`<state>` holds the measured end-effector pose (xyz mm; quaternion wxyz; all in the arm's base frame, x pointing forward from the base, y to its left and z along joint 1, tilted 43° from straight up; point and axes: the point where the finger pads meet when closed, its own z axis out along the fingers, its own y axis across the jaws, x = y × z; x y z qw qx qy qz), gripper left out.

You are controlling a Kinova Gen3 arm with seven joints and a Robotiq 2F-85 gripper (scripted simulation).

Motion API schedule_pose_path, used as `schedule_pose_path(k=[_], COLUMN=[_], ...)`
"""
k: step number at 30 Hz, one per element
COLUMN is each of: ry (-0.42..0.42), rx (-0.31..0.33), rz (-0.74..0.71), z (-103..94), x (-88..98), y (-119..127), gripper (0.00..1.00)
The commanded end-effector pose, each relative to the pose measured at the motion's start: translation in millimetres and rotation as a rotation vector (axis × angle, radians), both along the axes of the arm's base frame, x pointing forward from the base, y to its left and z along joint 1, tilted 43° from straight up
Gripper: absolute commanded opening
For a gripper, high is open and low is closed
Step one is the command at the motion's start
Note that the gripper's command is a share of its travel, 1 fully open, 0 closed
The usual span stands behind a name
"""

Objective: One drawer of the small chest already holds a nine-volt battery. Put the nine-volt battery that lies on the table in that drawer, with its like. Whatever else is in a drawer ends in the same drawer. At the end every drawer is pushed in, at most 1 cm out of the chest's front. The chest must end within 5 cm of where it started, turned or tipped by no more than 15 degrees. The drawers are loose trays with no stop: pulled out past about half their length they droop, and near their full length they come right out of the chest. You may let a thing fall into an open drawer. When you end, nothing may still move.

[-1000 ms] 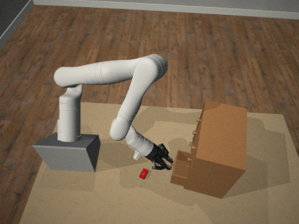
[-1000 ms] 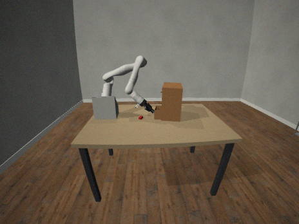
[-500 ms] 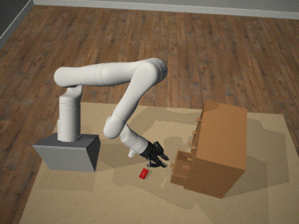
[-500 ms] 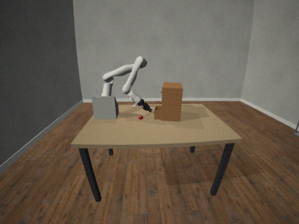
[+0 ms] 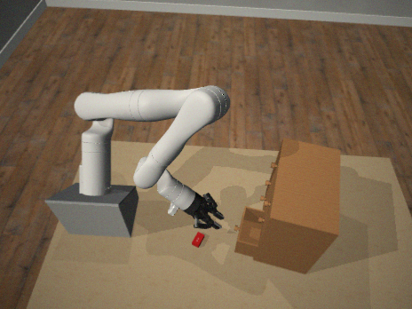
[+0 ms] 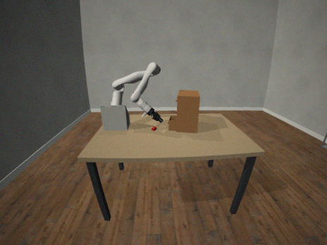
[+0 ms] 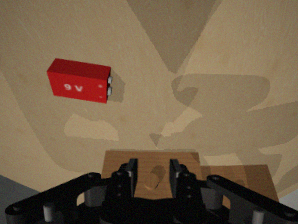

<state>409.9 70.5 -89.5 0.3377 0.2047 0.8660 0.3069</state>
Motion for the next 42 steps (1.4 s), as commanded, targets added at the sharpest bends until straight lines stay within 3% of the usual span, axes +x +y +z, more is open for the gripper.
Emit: schedule_pose_path(k=[1, 8, 10, 30, 42], ry=[0.001, 0.001, -0.001, 0.004, 0.061], rx=[-0.003, -0.003, 0.005, 0.013, 0.021], rz=[-0.008, -0.008, -0.004, 0.009, 0.064], z=[11.2, 50.9, 54.4, 58.0, 63.9], x=[-6.3, -33.9, -36.4, -39.5, -46.6], y=[-12, -42, -45, -48, -52], gripper=[0.33, 0.33, 0.33, 0.33, 0.33])
